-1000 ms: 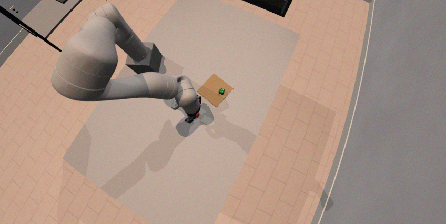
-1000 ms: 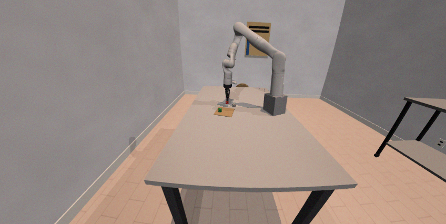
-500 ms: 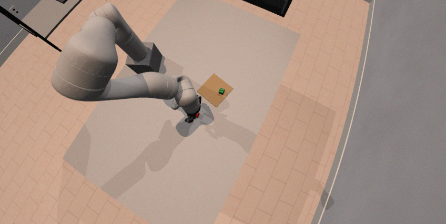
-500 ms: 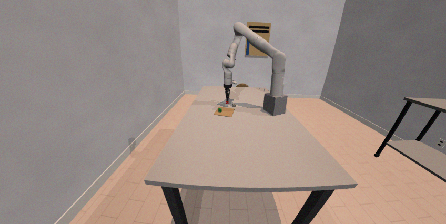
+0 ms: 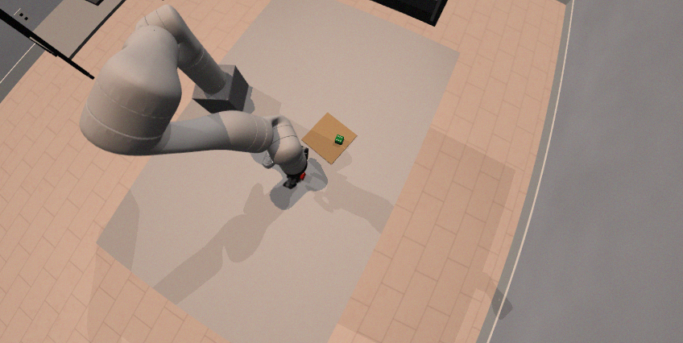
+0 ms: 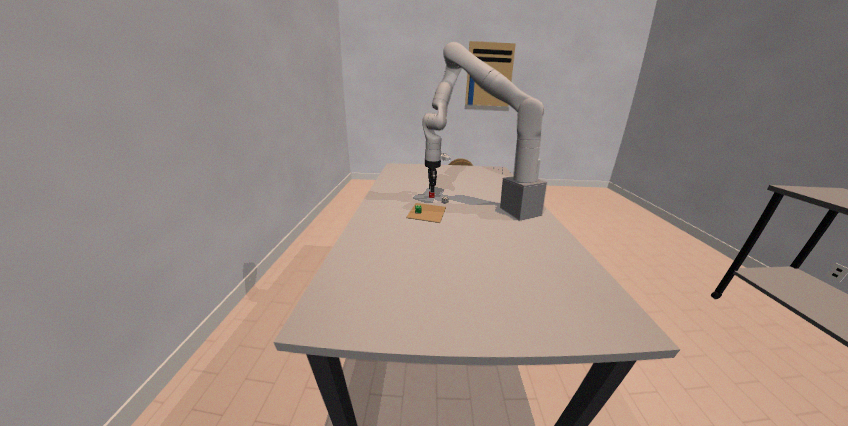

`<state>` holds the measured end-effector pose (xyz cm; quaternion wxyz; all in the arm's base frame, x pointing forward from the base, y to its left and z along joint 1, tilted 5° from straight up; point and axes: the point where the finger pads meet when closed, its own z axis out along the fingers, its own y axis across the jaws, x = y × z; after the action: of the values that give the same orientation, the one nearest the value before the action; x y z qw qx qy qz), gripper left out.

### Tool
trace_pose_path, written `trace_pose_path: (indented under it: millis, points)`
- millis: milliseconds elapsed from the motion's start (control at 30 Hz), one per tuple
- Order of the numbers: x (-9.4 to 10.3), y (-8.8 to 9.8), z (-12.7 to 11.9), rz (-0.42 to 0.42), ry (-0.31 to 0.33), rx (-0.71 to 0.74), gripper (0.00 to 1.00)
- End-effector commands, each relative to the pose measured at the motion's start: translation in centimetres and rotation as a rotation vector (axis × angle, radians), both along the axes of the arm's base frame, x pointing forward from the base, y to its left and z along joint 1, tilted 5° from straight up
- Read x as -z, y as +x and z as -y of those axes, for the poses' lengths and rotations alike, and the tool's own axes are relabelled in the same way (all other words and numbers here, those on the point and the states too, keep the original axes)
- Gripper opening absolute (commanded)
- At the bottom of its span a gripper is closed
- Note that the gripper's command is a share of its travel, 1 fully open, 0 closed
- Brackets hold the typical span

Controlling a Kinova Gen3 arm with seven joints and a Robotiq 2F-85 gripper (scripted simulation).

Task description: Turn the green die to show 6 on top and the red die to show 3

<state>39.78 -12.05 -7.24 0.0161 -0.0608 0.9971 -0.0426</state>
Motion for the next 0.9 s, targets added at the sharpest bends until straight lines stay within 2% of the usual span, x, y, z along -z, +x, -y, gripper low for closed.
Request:
trace_pose_path:
  millis: [0, 533, 867]
  points:
    - [0.3, 0.0, 0.0, -0.001, 0.000, -0.001, 0.41]
    - [2.6, 0.1, 0.2, -0.001, 0.000, -0.001, 0.41]
    - [2.9, 0.1, 0.2, -0.001, 0.000, -0.001, 0.41]
